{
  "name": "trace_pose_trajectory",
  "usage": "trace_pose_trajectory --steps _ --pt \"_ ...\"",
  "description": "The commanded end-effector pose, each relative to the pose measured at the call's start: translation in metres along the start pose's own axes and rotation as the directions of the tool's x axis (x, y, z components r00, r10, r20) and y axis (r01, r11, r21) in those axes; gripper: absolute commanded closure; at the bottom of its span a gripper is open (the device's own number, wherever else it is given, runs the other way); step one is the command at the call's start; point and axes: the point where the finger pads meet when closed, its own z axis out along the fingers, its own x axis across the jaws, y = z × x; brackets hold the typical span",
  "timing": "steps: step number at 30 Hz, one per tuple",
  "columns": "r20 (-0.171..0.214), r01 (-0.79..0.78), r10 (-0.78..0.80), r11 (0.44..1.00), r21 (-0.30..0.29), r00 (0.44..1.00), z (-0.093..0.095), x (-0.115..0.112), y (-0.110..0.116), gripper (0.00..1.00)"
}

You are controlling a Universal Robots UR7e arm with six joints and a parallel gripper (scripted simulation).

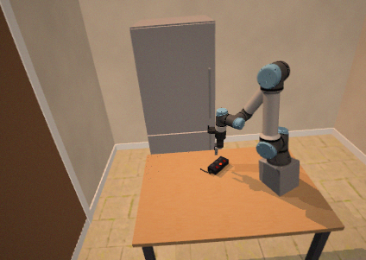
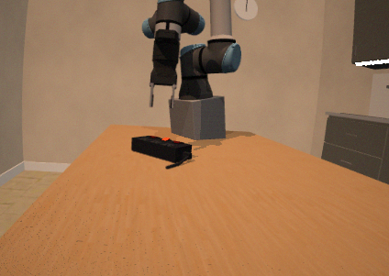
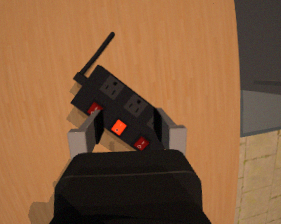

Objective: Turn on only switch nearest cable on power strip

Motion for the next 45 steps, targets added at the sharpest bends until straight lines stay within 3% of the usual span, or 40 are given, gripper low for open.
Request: trace_pose_trajectory --steps 1,31,45 --pt "0.002 0.097 -0.097 0.995 -0.035 0.995 -0.0227 0.0055 -0.0114 0.0" --pt "0.002 0.099 -0.099 0.994 -0.037 0.995 -0.0246 0.0058 -0.0123 0.0" --pt "-0.002 -0.007 0.007 0.999 -0.037 1.0 -0.0215 0.0054 -0.0141 0.0"
